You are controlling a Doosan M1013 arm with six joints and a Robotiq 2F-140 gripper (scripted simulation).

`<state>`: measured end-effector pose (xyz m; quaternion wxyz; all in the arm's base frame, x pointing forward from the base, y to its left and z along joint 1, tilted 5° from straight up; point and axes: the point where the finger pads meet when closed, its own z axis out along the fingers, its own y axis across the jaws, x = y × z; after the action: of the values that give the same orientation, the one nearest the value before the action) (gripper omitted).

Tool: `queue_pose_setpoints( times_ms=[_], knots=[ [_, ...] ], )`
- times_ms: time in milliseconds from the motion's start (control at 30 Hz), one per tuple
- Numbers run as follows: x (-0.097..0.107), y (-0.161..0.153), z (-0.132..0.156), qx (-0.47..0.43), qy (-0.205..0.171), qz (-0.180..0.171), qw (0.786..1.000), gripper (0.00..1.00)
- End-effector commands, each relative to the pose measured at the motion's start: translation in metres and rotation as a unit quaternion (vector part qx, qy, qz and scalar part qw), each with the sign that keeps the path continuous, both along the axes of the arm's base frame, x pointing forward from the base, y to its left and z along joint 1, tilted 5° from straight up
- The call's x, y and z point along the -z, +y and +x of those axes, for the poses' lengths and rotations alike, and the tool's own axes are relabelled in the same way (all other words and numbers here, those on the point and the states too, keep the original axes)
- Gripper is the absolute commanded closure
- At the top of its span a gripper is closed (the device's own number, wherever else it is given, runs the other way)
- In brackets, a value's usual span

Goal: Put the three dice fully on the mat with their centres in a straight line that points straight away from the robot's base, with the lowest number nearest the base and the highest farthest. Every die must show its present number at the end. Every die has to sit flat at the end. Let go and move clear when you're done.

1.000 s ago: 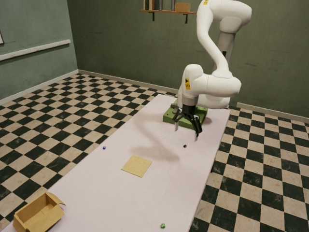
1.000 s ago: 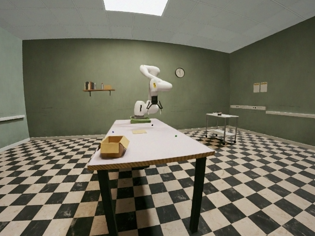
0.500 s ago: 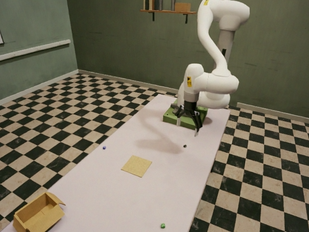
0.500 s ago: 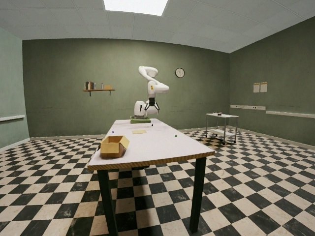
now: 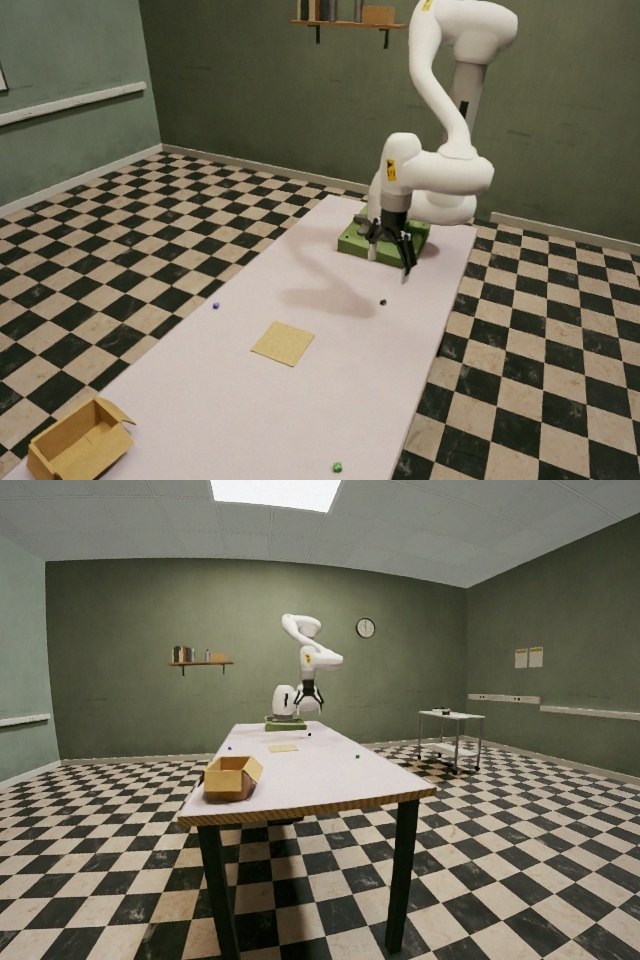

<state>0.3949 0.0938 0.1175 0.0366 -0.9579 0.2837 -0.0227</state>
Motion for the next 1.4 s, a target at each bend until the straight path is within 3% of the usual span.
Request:
queue_pose_setpoints(
  times_ms=[0, 333, 433, 467, 700, 900, 1000, 1067, 1233, 1367],
  knots=[
    [0.004, 0.000, 0.001, 0.087, 0.004, 0.004, 0.996, 0.00],
    [0.013, 0.001, 0.001, 0.263, 0.014, 0.016, 0.964, 0.00],
    [0.013, 0.001, 0.001, 0.272, 0.015, 0.016, 0.962, 0.00],
    [0.016, 0.001, 0.002, 0.322, 0.017, 0.019, 0.946, 0.00],
    [0.021, 0.001, 0.002, 0.418, 0.023, 0.026, 0.908, 0.00],
    [0.027, 0.001, 0.002, 0.526, 0.029, 0.033, 0.849, 0.00],
    [0.027, 0.001, 0.002, 0.538, 0.030, 0.034, 0.842, 0.00],
    [0.030, 0.001, 0.002, 0.590, 0.032, 0.037, 0.806, 0.00],
    [0.034, 0.002, 0.002, 0.645, 0.036, 0.041, 0.763, 0.00],
    [0.034, 0.002, 0.002, 0.658, 0.036, 0.042, 0.751, 0.00]
  ],
)
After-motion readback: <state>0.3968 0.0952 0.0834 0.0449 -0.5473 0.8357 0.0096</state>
